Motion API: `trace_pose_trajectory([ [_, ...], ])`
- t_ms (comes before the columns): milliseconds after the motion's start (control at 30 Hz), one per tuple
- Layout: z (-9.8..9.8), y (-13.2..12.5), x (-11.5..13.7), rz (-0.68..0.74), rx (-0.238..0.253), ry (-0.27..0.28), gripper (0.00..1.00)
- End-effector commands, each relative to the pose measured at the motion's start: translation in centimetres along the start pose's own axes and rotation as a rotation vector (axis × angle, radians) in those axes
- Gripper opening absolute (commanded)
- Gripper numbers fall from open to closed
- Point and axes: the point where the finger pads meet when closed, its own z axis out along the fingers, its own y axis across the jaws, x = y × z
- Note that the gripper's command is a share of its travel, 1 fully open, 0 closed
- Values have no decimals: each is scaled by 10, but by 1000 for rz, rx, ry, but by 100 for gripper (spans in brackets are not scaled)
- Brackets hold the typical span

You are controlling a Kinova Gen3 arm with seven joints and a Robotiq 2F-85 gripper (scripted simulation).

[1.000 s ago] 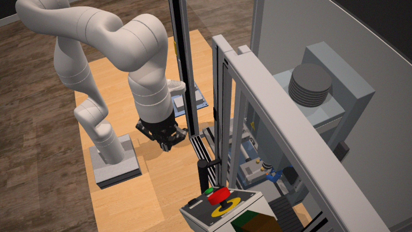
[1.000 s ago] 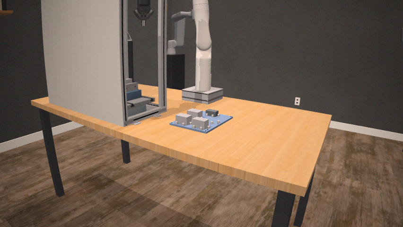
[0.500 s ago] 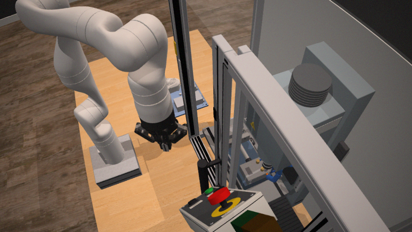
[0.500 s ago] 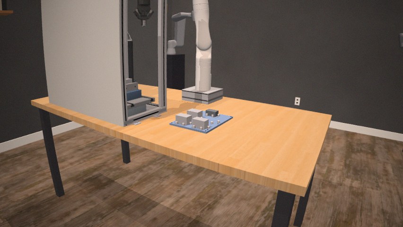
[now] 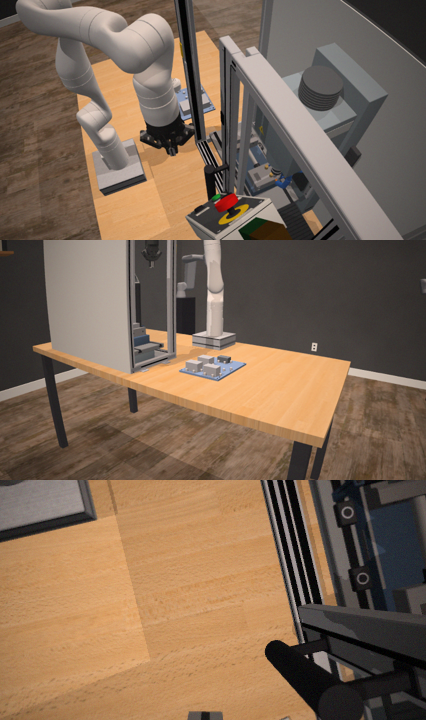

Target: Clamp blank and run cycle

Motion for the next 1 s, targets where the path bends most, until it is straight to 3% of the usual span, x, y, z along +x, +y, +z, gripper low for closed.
trace_pose_trajectory([
  [0,0,-2,-1,-28,-1,0,10],
  [267,0,-2,-1,-28,-1,0,10],
  [433,0,-3,-2,-256,-1,1,10],
  [833,0,-3,-2,-256,-1,1,10],
  [967,0,-3,-2,-439,-1,2,10],
])
